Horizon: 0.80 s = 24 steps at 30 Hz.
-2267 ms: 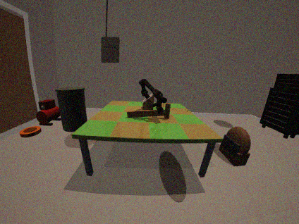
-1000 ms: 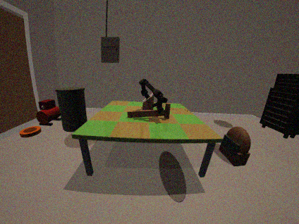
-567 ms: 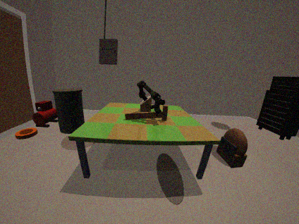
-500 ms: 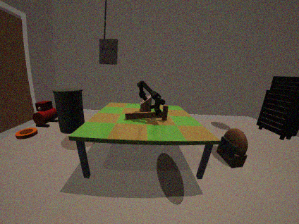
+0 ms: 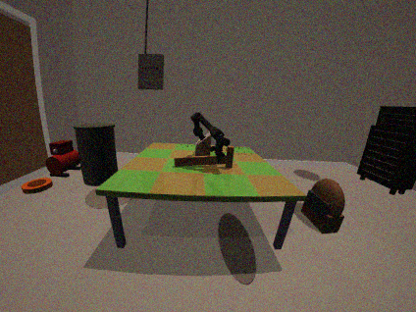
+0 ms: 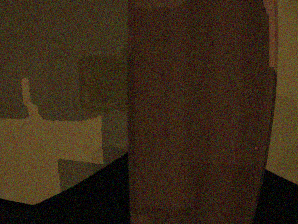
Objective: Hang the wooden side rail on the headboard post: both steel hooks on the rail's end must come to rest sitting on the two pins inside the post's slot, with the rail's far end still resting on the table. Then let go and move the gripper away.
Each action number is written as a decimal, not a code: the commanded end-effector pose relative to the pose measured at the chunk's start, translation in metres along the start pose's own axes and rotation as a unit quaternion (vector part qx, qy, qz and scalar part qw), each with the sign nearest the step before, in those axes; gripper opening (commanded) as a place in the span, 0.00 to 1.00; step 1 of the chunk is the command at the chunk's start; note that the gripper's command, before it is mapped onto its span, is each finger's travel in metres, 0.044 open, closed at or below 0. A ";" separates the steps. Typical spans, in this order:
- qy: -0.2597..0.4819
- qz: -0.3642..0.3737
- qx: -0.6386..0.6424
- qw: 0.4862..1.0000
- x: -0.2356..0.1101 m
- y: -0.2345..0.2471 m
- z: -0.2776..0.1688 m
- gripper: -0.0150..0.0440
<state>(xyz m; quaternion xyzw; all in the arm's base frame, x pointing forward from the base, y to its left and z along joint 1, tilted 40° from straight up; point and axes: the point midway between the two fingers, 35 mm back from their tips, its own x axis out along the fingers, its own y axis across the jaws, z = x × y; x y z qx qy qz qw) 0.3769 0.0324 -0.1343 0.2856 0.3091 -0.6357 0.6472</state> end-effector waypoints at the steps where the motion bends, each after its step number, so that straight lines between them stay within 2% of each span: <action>1: 0.004 0.004 0.000 1.000 -0.002 0.001 -0.004 0.25; 24: 0.004 0.004 0.000 1.000 0.002 0.001 -0.004 0.25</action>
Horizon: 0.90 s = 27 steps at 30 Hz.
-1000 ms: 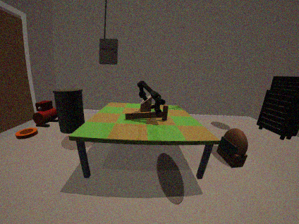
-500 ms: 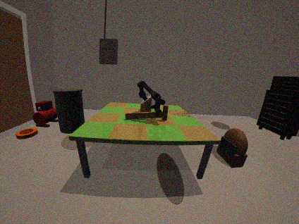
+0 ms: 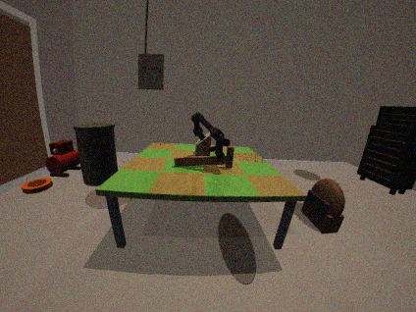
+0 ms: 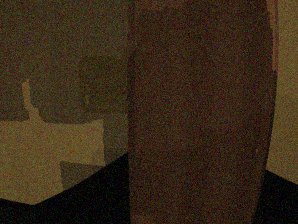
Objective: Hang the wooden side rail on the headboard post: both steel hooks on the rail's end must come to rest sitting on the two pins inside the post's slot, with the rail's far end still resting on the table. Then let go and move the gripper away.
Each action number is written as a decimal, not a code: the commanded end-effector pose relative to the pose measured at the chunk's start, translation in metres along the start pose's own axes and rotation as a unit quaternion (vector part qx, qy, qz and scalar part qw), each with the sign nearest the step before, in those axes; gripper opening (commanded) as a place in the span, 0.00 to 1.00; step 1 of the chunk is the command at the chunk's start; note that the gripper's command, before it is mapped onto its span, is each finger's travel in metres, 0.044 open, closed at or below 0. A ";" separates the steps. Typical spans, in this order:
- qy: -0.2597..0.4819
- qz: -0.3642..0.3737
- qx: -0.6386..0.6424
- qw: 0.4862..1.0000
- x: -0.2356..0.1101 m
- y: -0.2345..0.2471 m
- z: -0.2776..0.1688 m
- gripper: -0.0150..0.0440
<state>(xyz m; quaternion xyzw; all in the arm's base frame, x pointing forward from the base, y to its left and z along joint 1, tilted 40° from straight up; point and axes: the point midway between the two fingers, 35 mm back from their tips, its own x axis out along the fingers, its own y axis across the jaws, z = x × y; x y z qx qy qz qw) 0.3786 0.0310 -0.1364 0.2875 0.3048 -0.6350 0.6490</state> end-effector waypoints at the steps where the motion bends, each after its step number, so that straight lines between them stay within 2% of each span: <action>1: 0.006 0.001 -0.003 1.000 0.000 0.000 -0.003 0.25; 27: 0.006 0.001 -0.003 1.000 0.004 0.000 -0.003 0.25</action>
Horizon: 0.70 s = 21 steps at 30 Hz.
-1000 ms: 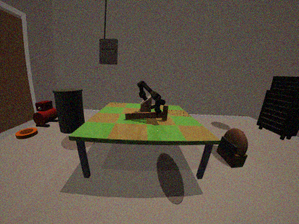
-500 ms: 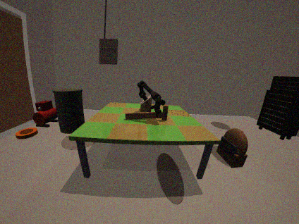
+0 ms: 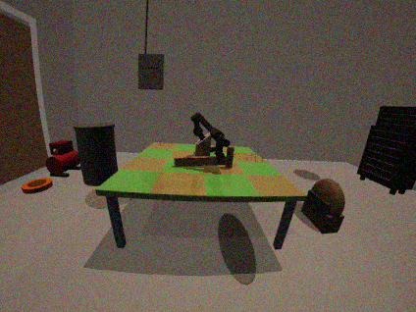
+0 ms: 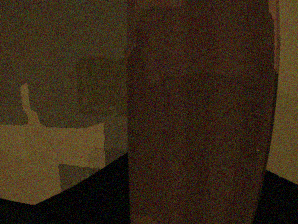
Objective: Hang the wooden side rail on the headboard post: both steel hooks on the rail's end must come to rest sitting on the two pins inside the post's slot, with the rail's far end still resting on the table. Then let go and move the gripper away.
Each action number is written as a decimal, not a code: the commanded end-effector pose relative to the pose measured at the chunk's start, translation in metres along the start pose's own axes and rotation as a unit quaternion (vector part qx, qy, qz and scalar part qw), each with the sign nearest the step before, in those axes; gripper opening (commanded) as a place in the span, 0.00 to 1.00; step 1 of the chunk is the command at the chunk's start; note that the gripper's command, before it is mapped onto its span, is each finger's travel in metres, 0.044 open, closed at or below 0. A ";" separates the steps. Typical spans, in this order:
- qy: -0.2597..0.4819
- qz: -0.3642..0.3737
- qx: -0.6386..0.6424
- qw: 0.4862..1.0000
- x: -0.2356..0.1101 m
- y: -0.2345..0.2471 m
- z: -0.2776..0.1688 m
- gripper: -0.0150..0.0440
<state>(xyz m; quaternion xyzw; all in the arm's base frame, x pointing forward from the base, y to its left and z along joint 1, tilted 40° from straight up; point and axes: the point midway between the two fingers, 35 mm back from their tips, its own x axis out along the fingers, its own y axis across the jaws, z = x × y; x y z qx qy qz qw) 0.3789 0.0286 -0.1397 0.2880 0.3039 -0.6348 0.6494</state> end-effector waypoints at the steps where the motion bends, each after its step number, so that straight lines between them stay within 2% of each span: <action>1: 0.006 0.000 -0.004 1.000 0.000 -0.001 -0.003 0.25; 21: 0.006 0.000 -0.004 1.000 0.003 -0.001 -0.003 0.25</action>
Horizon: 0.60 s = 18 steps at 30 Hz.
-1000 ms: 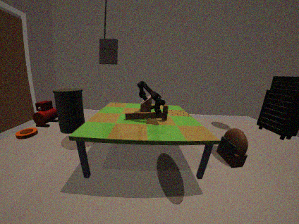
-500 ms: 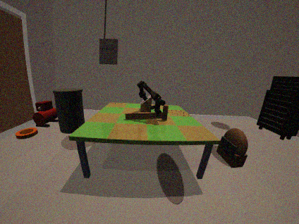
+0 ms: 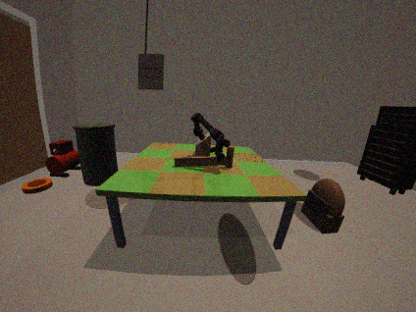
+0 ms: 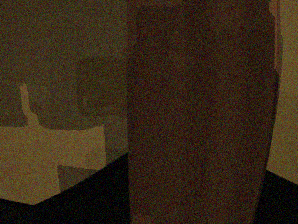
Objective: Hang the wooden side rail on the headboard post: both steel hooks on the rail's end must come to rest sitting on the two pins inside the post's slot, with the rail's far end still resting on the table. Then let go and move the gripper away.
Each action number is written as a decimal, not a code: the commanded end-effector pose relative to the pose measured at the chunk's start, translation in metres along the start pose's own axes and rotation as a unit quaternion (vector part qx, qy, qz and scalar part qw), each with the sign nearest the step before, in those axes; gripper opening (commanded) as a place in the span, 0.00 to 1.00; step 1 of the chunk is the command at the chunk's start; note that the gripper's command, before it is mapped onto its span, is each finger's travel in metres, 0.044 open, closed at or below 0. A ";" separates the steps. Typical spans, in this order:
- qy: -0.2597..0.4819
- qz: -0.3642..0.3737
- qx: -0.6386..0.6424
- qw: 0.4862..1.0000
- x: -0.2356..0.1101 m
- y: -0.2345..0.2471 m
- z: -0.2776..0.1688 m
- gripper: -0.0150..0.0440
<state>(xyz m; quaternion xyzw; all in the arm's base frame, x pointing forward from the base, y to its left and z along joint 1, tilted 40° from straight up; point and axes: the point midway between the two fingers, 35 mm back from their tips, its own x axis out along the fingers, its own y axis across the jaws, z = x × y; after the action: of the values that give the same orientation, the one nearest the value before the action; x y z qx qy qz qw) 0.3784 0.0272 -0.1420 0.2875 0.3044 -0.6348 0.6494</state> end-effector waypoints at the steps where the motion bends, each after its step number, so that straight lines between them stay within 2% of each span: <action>1: 0.006 0.000 -0.003 1.000 0.001 0.000 -0.003 0.25; 7: 0.006 0.000 -0.003 1.000 0.002 0.000 -0.003 0.25; 18: 0.000 0.000 0.000 1.000 0.000 0.000 0.000 0.74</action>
<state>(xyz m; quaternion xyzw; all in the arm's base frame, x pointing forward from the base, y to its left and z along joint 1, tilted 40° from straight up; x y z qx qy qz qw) 0.3781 0.0271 -0.1424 0.2872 0.3046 -0.6348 0.6495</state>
